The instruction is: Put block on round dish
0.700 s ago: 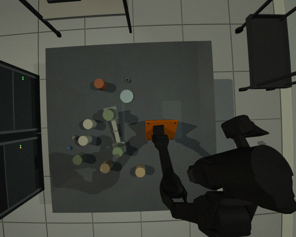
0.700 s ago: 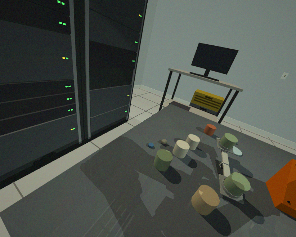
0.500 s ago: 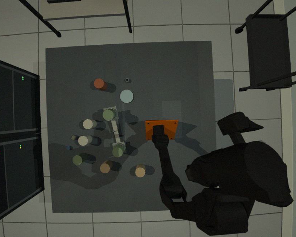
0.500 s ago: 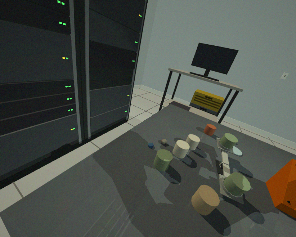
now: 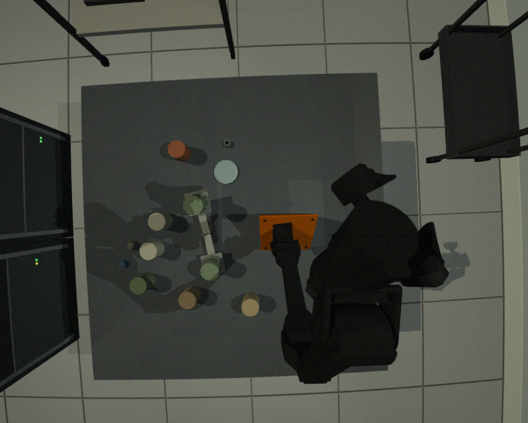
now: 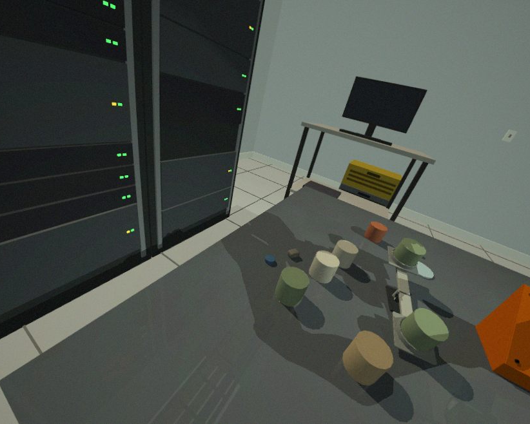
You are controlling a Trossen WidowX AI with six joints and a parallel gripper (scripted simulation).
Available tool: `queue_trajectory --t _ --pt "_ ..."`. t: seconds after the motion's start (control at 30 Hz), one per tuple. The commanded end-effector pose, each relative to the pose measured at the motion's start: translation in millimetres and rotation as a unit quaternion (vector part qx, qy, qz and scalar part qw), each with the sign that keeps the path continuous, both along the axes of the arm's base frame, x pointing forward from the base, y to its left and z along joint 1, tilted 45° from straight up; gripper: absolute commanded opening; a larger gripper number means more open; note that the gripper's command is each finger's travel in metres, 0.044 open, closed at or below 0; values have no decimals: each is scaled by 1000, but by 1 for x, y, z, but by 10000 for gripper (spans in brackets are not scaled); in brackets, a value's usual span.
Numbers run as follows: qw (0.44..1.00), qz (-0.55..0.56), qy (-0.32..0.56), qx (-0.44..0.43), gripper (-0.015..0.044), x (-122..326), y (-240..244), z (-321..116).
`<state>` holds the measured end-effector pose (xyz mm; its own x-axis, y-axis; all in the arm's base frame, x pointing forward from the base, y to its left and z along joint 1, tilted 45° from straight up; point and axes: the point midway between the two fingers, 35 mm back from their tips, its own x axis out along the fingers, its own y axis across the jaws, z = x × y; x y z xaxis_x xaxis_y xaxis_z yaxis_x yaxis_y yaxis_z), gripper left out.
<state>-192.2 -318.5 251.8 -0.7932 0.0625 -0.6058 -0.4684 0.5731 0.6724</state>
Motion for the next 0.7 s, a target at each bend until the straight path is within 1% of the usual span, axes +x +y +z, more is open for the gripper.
queue_trajectory --t 0.0,0.33,0.67 --pt "998 -6 -60 -30 440 22 -2 -25" --pt "979 -41 -188 -66 440 75 1 -77" --pt "943 -105 -307 -75 440 132 17 -119"
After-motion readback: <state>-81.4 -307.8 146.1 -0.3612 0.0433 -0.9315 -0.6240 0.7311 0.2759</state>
